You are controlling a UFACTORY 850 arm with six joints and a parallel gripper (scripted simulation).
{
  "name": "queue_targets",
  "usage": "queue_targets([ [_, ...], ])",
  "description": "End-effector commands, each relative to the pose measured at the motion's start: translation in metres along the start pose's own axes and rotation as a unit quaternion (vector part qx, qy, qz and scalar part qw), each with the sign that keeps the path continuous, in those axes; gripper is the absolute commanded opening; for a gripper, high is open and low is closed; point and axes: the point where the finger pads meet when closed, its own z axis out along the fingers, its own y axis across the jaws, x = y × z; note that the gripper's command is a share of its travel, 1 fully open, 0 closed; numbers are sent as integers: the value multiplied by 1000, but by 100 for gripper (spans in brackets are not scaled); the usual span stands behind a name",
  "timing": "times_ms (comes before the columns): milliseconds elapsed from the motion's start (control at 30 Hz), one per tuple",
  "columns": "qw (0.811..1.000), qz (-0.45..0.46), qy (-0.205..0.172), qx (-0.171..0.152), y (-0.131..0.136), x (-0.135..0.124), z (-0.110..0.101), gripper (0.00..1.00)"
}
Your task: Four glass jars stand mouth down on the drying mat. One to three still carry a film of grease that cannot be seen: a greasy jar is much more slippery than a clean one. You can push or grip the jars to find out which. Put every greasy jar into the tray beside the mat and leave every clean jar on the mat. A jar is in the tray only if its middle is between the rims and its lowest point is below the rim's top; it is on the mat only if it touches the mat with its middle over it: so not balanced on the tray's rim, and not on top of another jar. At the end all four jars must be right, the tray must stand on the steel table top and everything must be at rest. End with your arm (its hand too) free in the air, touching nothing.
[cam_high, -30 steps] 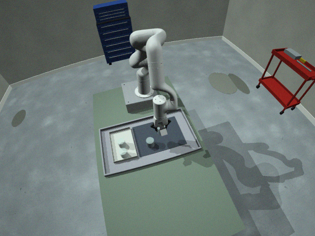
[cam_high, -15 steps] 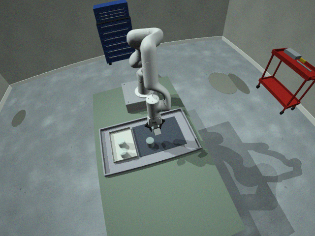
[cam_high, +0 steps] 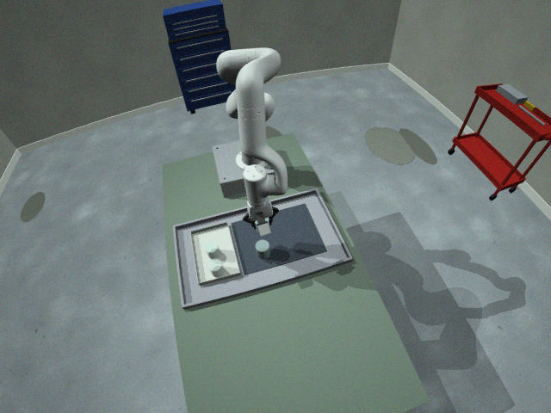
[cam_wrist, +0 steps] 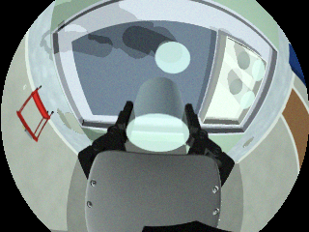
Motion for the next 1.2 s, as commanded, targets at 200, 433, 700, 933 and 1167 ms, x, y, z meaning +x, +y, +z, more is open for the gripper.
queue_targets([
  [200, 1000, 0, 1, 1, 33, -14, -1, 0],
  [433, 1000, 0, 1, 1, 48, -21, -1, 0],
  [700, 1000, 0, 1, 1, 73, -33, -1, 0],
  [933, 1000, 0, 1, 1, 88, -40, -1, 0],
  [1167, 1000, 0, 1, 1, 109, -49, 0, 0],
])
